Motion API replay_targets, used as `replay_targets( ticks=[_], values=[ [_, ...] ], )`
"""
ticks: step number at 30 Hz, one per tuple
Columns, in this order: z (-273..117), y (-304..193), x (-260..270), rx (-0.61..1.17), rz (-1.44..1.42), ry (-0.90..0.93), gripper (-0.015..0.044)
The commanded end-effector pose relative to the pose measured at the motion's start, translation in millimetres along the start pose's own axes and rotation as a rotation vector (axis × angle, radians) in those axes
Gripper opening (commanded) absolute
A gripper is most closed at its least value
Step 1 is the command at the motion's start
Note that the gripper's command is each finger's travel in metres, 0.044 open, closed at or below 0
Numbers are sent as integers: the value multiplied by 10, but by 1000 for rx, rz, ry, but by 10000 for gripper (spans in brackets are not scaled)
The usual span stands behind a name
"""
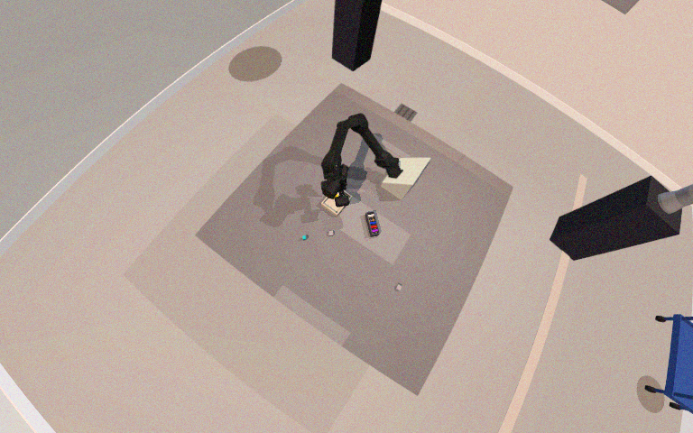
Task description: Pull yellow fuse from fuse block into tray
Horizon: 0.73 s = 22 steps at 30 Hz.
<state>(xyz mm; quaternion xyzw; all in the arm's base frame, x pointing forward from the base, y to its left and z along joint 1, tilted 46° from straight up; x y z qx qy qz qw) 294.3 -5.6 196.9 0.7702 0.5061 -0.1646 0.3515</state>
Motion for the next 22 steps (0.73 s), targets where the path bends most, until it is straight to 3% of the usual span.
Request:
replay_targets(
  ticks=[1, 22],
  values=[
    [-54, 7, -6, 0, 6, 0, 330],
    [-18, -5, -6, 4, -1, -3, 330]
  ],
)
Point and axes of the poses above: the point midway between the two fingers, 35 mm back from their tips, its own z axis out along the fingers, its own x axis across the jaws, y = z × x, the point moved 6 cm from there along -z, back along the fingers, and after that the axes turned 12 degrees about -z, right-handed, at the moved point
